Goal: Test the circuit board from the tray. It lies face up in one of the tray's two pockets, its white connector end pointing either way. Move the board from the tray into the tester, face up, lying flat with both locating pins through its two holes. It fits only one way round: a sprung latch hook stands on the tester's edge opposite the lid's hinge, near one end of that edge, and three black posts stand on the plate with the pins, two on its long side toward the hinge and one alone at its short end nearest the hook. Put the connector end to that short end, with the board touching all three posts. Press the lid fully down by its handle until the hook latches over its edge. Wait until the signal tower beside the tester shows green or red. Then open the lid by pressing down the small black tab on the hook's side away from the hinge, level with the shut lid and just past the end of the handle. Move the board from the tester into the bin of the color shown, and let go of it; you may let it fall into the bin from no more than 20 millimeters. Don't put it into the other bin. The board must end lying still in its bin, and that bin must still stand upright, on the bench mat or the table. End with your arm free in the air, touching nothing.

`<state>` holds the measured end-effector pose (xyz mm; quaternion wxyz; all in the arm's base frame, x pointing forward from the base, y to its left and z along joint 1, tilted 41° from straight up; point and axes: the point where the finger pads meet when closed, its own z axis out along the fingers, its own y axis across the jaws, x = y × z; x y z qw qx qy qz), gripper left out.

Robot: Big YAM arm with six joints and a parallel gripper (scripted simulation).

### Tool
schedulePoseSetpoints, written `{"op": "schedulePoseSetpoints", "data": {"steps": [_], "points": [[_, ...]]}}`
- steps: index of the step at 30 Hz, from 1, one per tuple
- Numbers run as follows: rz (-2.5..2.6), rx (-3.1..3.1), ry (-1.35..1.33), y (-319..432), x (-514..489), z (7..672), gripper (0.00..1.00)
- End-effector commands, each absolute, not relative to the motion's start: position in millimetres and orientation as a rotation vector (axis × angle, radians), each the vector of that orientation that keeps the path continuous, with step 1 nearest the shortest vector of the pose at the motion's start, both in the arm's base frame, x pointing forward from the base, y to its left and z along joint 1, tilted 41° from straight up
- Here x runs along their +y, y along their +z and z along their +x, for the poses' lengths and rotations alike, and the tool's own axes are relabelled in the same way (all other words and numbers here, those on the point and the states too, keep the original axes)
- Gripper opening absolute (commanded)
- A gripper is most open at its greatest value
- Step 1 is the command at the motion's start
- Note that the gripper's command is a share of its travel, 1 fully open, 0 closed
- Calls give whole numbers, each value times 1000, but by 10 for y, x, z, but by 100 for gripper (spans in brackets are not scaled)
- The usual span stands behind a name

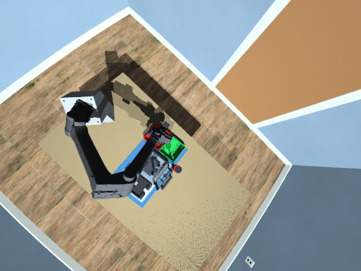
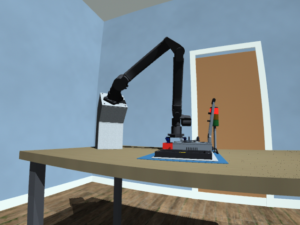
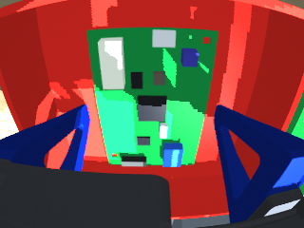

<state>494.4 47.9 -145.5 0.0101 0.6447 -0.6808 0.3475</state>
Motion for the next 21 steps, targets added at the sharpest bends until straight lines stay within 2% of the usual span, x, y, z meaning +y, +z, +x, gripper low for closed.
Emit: {"op": "schedulePoseSetpoints", "data": {"steps": [1,21], "points": [[2015,-2140,1093,-1437,471,5014,92],[2024,-2144,1101,-1339,545,5012,92]]}}
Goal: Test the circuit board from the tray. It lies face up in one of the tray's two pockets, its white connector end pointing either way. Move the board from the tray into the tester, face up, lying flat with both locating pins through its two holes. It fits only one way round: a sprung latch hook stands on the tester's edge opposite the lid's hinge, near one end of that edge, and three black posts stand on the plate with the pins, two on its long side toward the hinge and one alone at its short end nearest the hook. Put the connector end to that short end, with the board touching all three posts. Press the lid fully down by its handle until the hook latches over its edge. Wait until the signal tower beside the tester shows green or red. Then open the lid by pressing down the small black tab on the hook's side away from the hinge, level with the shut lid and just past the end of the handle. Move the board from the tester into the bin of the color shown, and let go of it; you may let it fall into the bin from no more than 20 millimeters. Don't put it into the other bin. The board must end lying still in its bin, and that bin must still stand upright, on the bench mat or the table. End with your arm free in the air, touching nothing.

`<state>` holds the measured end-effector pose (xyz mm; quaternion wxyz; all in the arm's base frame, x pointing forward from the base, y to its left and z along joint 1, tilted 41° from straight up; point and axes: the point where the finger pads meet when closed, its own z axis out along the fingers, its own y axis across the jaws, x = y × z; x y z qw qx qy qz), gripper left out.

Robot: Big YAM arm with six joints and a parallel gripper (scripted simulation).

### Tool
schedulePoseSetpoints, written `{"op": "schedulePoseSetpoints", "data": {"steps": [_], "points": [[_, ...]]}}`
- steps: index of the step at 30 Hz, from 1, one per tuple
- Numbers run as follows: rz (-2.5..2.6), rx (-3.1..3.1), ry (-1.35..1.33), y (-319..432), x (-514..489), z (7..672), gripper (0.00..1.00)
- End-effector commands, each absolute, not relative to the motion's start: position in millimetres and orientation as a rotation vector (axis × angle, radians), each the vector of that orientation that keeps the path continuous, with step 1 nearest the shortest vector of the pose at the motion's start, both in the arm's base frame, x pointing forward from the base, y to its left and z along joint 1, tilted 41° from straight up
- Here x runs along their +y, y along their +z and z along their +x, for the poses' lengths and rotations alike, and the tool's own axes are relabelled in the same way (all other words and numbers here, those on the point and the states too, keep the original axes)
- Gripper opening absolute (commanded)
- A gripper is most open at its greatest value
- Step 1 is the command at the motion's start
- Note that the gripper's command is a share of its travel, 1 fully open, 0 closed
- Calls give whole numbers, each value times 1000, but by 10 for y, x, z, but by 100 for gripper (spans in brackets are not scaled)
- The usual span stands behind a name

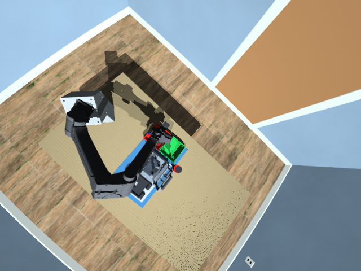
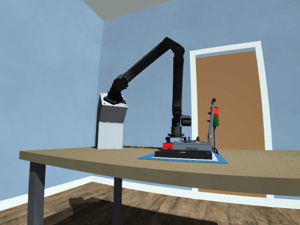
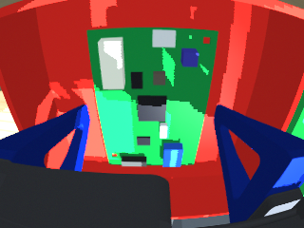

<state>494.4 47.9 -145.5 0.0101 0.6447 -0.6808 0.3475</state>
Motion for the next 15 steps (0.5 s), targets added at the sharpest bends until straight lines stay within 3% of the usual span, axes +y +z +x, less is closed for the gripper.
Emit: {"op": "schedulePoseSetpoints", "data": {"steps": [1,15], "points": [[2031,-2141,1099,-1319,600,4982,92],[2038,-2131,1100,-890,899,4685,92]]}}
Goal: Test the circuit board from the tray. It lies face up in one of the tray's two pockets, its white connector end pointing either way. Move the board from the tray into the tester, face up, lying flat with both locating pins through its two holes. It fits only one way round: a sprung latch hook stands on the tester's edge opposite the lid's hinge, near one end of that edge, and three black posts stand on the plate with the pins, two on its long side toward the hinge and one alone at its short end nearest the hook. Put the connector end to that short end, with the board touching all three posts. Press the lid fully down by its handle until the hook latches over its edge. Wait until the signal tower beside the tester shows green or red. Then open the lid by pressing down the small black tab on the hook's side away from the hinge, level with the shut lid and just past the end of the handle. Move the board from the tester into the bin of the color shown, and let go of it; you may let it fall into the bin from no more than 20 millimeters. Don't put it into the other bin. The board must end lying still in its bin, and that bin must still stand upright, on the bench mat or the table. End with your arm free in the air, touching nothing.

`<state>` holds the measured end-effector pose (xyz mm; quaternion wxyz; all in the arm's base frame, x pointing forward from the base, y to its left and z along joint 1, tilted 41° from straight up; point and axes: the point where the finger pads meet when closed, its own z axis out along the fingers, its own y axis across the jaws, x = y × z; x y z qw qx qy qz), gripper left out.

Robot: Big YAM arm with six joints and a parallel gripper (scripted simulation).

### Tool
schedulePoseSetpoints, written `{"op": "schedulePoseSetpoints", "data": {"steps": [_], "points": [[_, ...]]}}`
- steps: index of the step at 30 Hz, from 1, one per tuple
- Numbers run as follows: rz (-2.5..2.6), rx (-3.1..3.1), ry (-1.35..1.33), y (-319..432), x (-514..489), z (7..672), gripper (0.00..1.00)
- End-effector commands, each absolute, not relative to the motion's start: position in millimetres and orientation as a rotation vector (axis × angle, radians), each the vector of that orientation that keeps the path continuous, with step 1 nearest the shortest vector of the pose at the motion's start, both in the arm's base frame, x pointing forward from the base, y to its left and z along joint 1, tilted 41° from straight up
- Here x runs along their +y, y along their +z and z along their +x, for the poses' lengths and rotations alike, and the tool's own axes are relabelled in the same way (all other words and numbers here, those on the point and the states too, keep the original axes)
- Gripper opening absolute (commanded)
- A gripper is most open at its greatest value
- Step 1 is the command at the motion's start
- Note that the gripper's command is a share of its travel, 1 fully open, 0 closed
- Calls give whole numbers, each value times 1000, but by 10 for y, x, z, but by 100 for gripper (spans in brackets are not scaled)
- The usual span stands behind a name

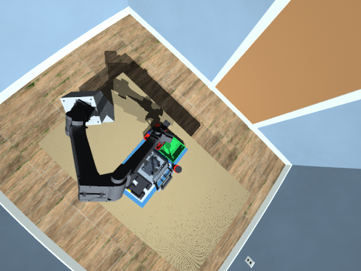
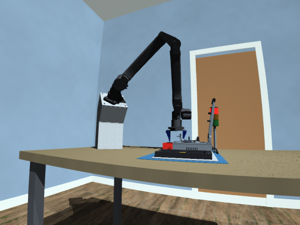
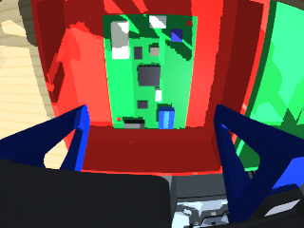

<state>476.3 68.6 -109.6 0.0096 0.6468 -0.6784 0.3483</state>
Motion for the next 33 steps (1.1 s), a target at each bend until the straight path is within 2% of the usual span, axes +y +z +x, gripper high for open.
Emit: {"op": "schedulePoseSetpoints", "data": {"steps": [1,10,21,22,33], "points": [[2038,-2131,1100,-836,933,4653,92],[2038,-2136,1102,-399,1207,4409,92],[2038,-2141,1104,-276,1285,4359,92],[2031,-2132,1095,-331,1257,4345,100],[2035,-2122,1090,-365,1252,4342,100]]}}
